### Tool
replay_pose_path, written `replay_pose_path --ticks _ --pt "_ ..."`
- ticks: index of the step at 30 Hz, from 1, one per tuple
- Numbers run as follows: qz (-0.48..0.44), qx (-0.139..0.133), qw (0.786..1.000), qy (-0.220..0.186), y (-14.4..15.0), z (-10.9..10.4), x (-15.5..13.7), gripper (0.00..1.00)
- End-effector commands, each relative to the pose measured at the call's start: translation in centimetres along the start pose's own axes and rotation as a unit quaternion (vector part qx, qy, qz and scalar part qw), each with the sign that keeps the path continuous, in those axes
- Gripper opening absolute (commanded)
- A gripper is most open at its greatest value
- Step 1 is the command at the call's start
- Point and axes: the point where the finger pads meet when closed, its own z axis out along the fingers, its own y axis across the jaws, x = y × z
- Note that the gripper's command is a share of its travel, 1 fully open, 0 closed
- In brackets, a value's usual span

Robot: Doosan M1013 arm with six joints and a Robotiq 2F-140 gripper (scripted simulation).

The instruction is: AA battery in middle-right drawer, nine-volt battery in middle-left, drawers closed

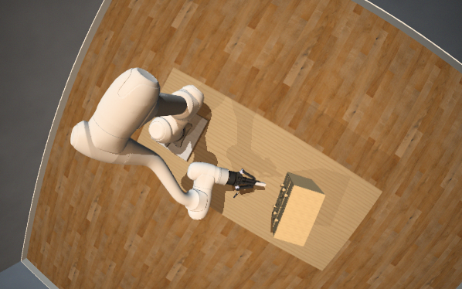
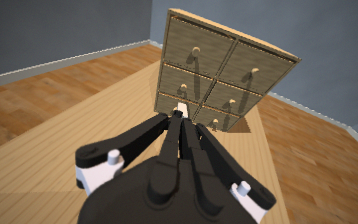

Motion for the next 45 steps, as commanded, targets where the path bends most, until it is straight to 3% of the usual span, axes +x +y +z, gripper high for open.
replay_pose_path --ticks 1,45 --pt "0.0 0.002 1.0 -0.028 -0.1 -0.6 0.6 0.0" --pt "-0.001 0.003 0.974 -0.227 -0.1 -5.0 2.2 0.0"
